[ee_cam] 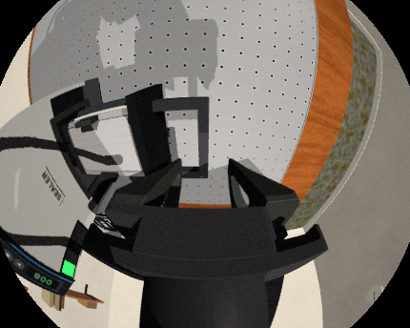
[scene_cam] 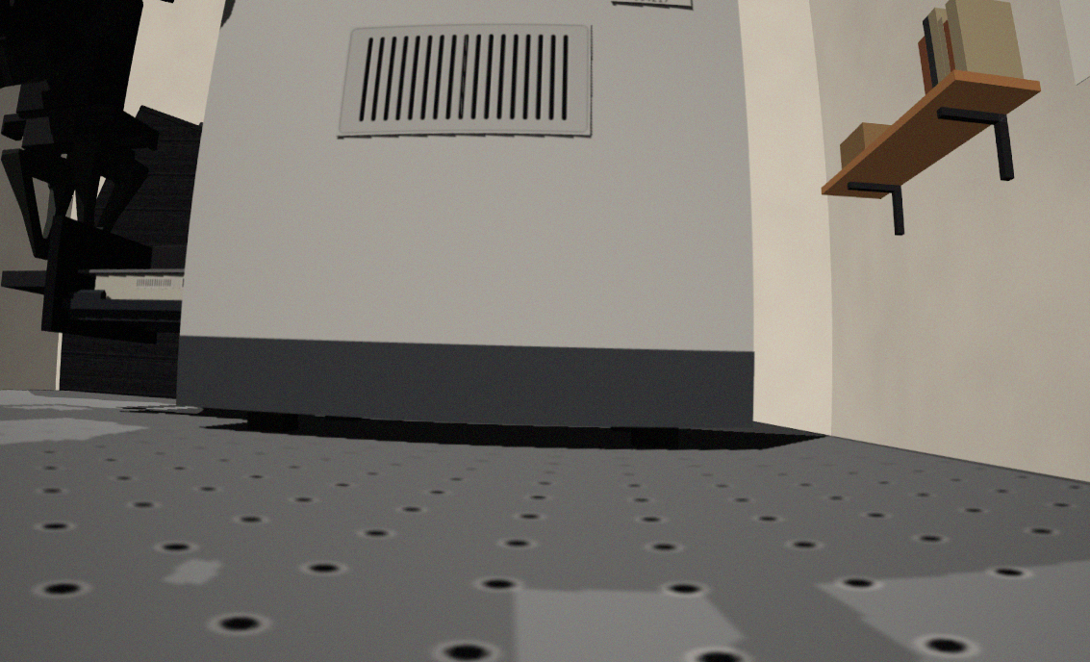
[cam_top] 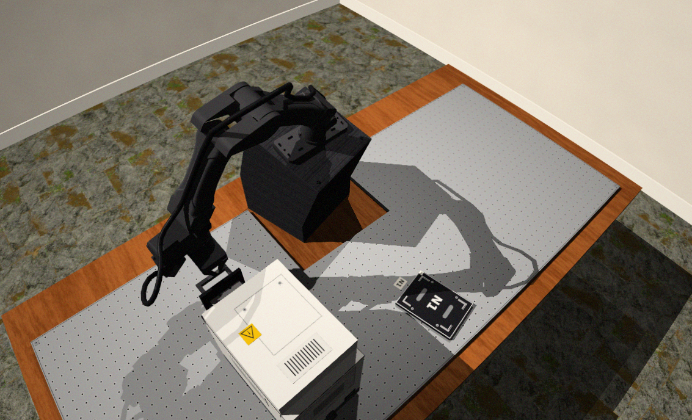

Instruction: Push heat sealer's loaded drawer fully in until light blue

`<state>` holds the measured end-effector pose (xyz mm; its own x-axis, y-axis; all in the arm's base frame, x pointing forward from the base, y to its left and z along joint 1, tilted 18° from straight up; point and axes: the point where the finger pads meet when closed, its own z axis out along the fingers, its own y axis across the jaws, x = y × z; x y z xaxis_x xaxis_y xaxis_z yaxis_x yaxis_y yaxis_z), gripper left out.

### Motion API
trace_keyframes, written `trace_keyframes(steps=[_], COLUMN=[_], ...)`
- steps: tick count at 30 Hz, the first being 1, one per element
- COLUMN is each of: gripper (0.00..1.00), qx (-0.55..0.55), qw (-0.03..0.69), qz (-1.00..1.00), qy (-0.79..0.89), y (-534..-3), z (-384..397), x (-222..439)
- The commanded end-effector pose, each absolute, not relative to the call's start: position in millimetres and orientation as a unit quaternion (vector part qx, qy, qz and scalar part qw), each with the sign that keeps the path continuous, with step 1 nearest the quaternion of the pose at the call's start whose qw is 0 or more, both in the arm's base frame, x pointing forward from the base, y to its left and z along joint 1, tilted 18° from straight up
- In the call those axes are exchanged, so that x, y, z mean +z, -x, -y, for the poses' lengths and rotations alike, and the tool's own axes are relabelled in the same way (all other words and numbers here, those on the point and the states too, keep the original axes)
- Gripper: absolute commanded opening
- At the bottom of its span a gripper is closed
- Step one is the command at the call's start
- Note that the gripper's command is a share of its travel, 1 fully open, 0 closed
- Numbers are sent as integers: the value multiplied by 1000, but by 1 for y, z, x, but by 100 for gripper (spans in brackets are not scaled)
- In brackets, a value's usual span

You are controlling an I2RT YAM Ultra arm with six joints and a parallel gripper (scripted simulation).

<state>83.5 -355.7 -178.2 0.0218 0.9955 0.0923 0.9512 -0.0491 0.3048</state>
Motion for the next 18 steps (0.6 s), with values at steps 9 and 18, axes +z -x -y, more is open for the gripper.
trace_keyframes(steps=[9,18], gripper=[45,45], qx=[127,127], qw=[102,102], qz=[-686,-686], qy=[-709,-709], y=[-93,-98], z=[376,375], x=[-191,-205])
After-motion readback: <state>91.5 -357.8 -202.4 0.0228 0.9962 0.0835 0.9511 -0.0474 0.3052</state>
